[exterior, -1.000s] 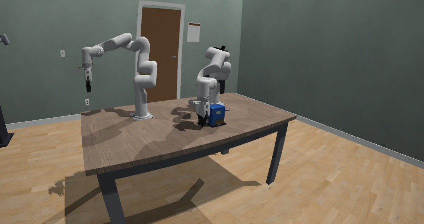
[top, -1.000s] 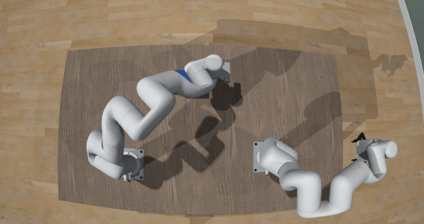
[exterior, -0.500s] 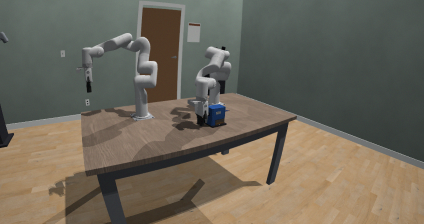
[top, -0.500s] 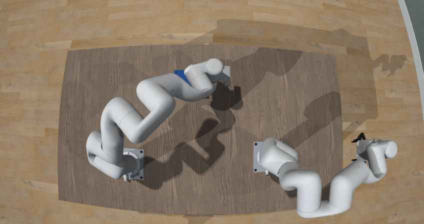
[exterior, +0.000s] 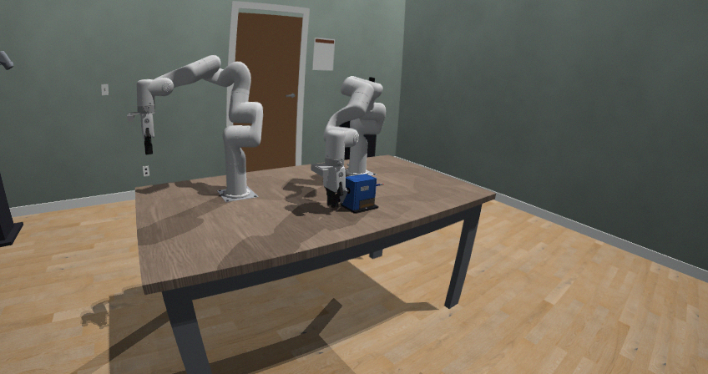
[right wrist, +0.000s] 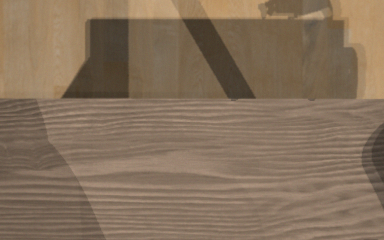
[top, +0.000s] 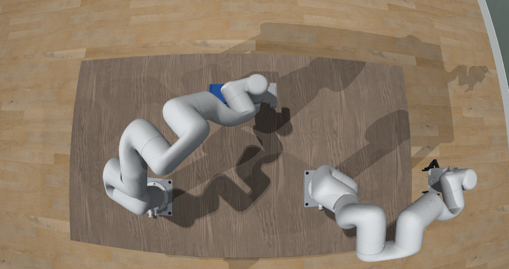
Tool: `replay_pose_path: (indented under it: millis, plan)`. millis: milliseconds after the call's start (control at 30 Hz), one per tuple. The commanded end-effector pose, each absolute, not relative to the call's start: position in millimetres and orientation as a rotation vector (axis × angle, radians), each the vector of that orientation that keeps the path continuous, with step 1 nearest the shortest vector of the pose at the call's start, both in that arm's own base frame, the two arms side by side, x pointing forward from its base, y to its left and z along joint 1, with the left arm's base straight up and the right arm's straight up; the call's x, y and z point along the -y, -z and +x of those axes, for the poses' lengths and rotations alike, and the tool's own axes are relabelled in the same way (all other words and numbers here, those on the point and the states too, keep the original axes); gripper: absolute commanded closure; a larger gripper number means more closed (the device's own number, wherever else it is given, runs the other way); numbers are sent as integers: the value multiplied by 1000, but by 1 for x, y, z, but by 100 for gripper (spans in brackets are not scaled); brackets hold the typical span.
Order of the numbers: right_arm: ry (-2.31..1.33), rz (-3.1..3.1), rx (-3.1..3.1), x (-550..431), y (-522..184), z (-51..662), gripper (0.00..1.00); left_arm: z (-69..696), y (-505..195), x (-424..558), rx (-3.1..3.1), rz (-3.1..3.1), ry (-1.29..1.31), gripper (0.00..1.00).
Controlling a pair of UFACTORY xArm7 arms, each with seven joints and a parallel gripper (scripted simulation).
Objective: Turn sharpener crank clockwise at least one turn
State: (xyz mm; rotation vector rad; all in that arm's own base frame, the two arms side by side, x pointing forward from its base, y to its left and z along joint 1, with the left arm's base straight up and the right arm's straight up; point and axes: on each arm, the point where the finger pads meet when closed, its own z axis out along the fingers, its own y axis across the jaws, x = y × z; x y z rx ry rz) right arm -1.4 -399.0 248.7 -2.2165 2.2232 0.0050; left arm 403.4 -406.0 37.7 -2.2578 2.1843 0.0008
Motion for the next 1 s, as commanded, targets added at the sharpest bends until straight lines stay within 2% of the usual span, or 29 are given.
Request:
replay_pose_path:
  millis: [0, 967]
  plan:
    - [0, -2218, -2225, 400, -250, -1, 0, 398, -45, 408, -2185, -2258, 10, 100]
    - [0, -2218, -2225, 400, -250, -1, 0, 380, -72, 408, -2185, -2258, 9, 100]
